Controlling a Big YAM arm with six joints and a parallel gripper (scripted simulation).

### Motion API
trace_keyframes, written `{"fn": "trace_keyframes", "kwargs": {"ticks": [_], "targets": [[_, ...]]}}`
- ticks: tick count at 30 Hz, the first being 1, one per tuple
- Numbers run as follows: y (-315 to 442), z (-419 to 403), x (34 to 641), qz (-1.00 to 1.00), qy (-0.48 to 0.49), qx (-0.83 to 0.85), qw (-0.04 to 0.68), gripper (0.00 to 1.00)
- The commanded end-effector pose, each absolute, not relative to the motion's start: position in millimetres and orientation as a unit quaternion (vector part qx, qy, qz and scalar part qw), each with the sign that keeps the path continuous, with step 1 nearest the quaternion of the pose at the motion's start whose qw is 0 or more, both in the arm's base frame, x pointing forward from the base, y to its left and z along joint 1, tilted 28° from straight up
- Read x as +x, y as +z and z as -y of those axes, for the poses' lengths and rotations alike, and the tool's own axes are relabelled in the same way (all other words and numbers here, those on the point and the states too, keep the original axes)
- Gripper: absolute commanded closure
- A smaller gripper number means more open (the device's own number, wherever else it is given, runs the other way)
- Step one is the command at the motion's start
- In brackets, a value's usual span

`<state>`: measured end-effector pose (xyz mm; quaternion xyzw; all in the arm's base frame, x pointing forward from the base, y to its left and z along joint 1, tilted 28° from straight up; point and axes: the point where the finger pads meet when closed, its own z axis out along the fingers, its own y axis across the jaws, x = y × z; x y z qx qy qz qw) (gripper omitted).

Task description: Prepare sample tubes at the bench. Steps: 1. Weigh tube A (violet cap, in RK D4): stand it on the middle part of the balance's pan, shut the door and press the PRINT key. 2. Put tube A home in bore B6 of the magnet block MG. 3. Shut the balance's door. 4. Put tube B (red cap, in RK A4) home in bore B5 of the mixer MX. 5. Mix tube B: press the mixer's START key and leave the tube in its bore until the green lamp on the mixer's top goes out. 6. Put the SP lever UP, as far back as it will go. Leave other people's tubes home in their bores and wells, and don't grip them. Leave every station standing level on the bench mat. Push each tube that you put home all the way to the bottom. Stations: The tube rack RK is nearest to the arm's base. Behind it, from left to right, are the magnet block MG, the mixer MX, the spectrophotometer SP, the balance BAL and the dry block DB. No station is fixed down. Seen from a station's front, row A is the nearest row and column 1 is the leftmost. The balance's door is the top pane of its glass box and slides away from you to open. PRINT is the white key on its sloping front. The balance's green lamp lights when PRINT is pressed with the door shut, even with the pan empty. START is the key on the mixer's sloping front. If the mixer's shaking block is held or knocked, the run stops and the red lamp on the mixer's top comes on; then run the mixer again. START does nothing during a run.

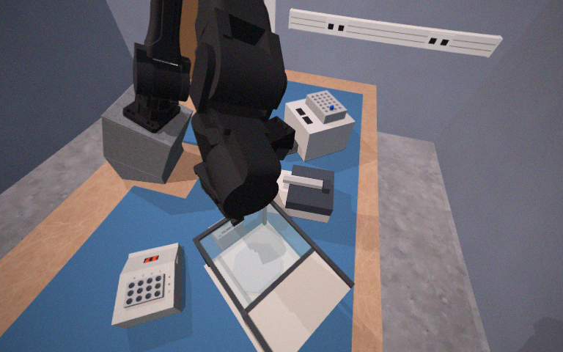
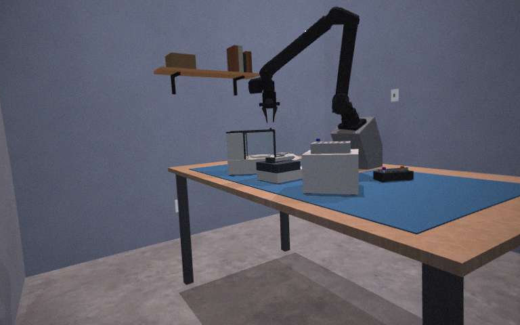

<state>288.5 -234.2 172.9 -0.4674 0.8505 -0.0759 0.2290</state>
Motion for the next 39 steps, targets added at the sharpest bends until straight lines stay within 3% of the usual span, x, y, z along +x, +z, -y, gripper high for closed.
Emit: {"fn": "trace_keyframes", "kwargs": {"ticks": [1,39], "targets": [[208,249,290,-0.843,-0.108,-0.473,0.235,0.7],[222,251,281,-0.844,-0.102,-0.473,0.233,0.7]]}}
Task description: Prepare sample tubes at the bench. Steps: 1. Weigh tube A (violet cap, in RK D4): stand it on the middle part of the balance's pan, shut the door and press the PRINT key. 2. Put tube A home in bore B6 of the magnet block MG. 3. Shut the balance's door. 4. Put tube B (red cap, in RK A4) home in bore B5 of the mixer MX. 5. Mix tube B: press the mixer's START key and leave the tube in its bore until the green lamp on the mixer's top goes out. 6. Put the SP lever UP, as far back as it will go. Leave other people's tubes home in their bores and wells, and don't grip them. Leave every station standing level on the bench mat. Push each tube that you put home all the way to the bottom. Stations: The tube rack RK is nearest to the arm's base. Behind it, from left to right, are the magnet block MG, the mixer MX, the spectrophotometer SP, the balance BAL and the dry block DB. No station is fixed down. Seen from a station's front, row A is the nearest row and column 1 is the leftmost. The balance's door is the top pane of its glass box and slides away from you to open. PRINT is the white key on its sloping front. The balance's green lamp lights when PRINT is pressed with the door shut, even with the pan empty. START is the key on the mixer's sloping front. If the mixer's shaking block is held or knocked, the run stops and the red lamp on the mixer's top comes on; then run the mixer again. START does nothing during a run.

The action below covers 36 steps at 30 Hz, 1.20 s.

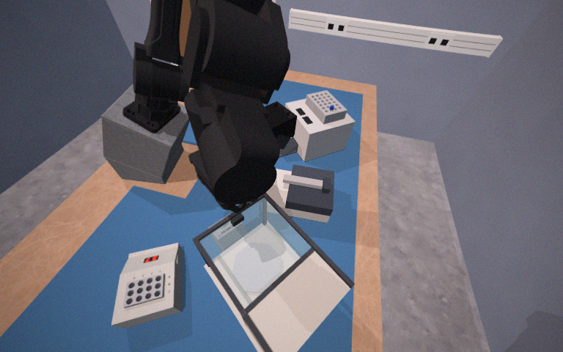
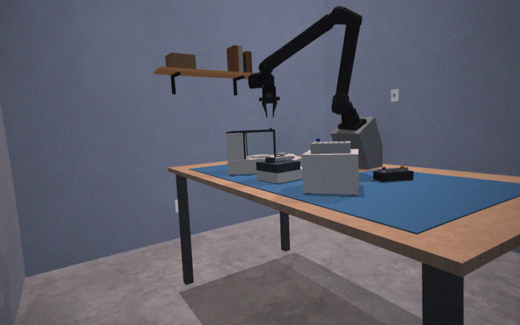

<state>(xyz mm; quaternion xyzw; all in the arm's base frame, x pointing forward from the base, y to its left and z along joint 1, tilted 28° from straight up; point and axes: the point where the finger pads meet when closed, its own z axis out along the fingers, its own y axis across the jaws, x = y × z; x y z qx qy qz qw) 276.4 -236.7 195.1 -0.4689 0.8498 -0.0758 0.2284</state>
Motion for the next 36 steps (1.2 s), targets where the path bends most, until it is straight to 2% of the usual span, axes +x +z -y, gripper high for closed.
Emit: {"fn": "trace_keyframes", "kwargs": {"ticks": [1,20,21,36], "targets": [[222,251,281,-0.844,-0.102,-0.473,0.233,0.7],[222,251,281,-0.844,-0.102,-0.473,0.233,0.7],[199,230,279,-0.853,-0.085,-0.459,0.234,0.64],[130,154,261,-0.908,-0.051,-0.337,0.243,0.64]]}}
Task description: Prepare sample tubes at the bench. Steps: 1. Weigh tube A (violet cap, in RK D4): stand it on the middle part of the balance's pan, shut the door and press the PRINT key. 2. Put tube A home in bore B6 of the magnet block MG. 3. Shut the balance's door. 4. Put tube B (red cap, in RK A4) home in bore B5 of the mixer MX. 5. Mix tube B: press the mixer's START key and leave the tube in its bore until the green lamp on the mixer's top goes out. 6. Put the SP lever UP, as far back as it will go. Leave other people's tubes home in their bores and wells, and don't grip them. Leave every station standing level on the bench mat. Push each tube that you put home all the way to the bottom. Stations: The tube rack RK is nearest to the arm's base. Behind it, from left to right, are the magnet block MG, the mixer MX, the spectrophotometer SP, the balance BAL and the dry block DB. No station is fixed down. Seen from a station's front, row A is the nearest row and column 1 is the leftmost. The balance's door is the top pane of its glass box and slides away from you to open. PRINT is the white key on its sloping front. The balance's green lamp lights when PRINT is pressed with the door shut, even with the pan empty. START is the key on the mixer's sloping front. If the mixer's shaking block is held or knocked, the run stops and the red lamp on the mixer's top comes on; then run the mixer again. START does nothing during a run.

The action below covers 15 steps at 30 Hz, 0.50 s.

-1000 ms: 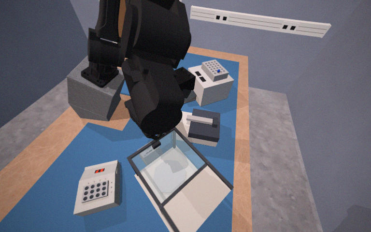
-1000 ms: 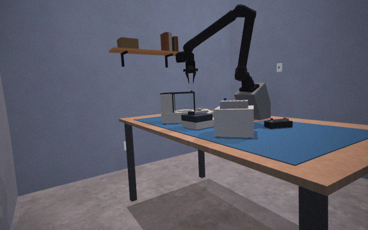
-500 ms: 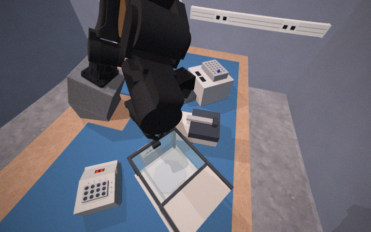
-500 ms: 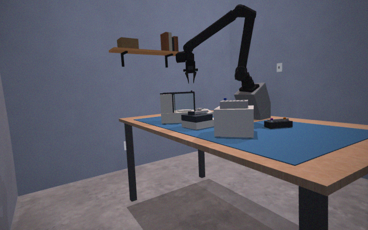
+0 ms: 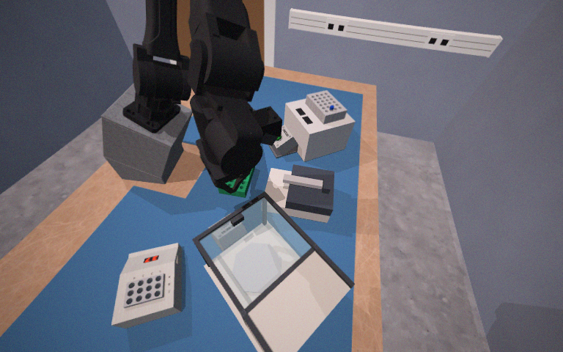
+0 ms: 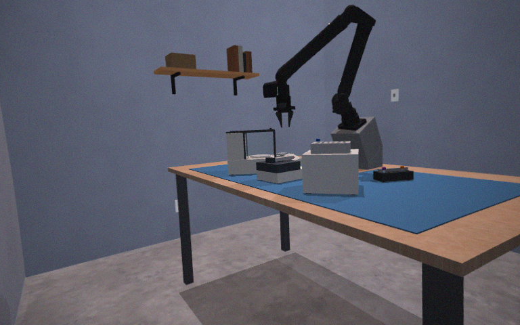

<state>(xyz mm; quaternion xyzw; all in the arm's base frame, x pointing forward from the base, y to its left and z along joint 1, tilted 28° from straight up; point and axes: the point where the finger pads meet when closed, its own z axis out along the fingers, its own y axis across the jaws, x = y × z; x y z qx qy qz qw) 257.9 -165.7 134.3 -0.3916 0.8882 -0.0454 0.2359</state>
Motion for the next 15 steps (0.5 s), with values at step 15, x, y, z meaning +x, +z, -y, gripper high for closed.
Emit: {"fn": "trace_keyframes", "kwargs": {"ticks": [15], "targets": [[60,72,242,-0.949,-0.01,-0.192,0.25,0.64]]}}
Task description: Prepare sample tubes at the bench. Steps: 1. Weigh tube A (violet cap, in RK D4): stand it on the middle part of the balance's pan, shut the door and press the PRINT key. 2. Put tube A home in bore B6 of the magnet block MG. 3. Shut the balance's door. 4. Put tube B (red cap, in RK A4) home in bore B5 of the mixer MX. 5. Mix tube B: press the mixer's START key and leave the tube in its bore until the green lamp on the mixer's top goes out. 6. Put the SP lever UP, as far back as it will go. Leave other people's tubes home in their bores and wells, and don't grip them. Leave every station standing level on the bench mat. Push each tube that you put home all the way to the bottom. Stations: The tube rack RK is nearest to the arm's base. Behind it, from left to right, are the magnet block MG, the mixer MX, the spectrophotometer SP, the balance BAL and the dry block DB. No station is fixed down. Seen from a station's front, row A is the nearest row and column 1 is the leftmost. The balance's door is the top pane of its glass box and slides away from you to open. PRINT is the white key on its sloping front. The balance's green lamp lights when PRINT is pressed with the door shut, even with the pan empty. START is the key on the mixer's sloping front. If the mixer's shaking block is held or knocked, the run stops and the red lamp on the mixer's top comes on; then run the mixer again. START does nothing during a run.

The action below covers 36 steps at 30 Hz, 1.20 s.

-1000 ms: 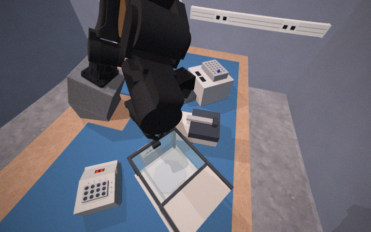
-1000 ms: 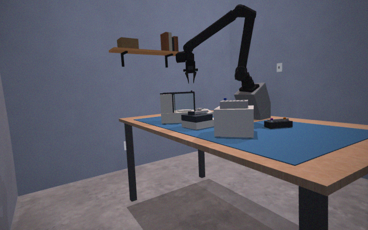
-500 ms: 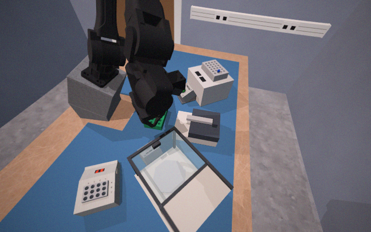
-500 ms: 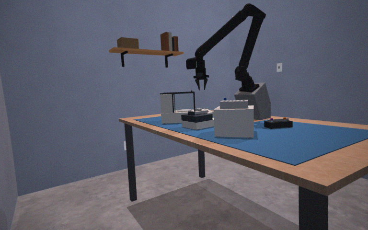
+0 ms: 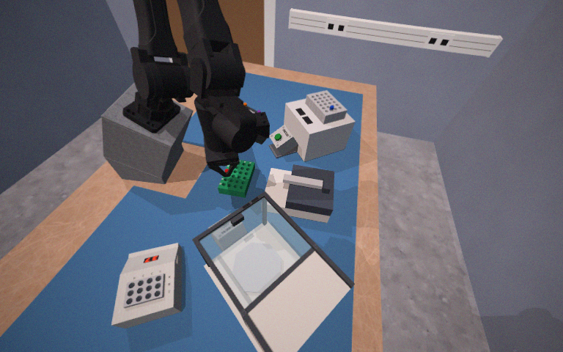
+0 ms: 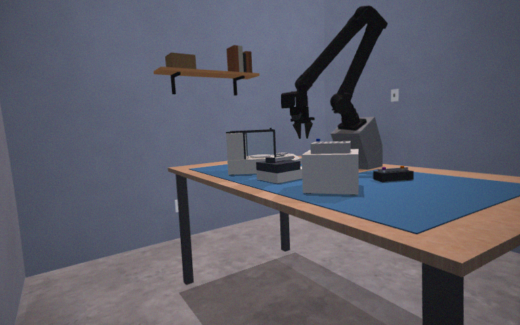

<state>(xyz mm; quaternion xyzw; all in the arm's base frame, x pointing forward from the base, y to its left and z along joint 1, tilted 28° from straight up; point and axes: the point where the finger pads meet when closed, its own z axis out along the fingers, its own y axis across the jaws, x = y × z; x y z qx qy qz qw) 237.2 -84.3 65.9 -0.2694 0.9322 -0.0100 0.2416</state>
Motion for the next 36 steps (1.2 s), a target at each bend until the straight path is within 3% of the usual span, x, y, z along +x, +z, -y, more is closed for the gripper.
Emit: {"fn": "trace_keyframes", "kwargs": {"ticks": [1,16,36], "targets": [[54,65,240,-0.949,-0.01,-0.191,0.25,0.64],[-16,-12,219,-0.969,0.03,-0.06,0.24,0.64],[4,-3,239,-0.963,0.027,-0.05,0.262,0.64]]}}
